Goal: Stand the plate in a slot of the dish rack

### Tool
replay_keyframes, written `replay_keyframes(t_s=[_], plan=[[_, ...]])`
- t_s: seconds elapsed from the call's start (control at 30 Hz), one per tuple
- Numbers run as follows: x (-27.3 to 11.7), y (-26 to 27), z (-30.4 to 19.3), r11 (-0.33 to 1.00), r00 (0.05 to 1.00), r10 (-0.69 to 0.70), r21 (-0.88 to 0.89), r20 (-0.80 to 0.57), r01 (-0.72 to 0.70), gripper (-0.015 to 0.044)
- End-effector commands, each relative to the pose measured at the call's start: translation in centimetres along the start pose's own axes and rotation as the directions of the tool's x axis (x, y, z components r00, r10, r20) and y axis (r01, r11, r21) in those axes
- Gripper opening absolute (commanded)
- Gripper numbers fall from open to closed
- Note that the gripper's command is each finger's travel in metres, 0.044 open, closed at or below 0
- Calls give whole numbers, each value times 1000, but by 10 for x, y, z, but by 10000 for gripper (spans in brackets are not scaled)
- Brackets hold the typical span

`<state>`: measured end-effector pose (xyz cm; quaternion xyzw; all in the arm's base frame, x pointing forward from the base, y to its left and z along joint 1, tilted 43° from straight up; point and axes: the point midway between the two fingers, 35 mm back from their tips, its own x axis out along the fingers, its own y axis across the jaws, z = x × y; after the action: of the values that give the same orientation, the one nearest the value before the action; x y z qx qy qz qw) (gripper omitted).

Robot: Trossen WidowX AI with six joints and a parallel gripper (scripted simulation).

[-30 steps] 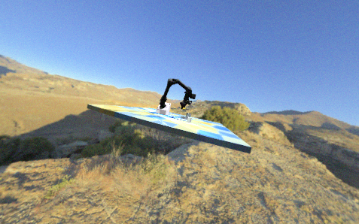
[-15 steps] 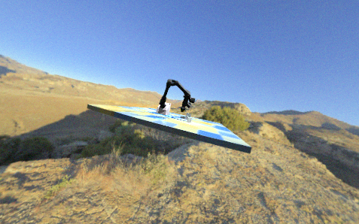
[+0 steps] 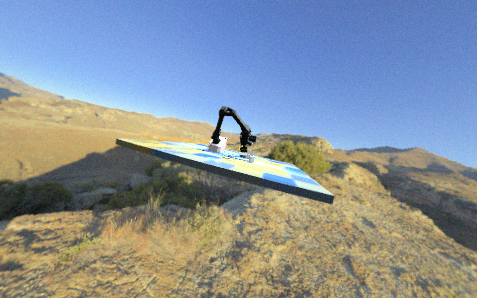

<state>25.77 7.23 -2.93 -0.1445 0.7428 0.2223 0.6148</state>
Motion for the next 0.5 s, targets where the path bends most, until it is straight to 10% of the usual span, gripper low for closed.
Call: replay_keyframes(t_s=[0.0, 0.47], plan=[[2, -2, -1, 995, 997, 54, -83, 51, -50, 0], [9, -15, -3, 921, 950, 198, -377, 241, -97, 0]])
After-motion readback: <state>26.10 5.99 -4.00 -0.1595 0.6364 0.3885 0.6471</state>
